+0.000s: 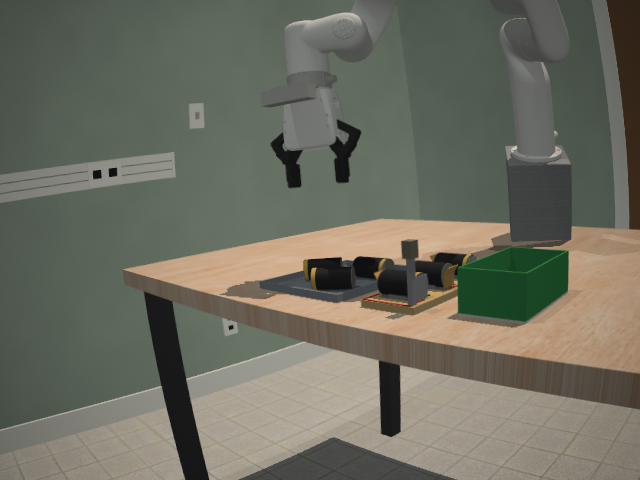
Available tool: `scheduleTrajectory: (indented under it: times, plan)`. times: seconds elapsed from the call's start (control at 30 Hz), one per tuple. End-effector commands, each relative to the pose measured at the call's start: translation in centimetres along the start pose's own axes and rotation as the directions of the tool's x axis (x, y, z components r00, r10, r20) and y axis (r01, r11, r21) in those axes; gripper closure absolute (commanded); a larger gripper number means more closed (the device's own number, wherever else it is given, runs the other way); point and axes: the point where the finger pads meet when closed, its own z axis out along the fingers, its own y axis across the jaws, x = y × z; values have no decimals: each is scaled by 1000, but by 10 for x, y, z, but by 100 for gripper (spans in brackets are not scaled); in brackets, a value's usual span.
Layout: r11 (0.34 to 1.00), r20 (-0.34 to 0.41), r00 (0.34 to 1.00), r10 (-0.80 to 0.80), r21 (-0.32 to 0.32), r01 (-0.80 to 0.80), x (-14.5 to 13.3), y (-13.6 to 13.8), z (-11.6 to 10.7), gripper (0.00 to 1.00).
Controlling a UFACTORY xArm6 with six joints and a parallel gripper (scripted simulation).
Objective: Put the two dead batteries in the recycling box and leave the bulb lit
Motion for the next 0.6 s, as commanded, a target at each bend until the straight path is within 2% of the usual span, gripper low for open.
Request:
scheduleTrajectory:
  times: [0.0, 0.07, 0.1, 0.27, 0.57]
  plan:
    - [982, 13, 982, -191, -7, 191, 18, -30, 3, 0]
    - [982, 13, 982, -191, -7, 191, 18, -30, 3, 0]
    - [957, 22, 957, -289, -5, 289, 25, -46, 5, 0]
    - [900, 35, 899, -436, 0, 437, 36, -73, 8, 0]
    - [719, 50, 717, -695, 15, 695, 53, -126, 13, 0]
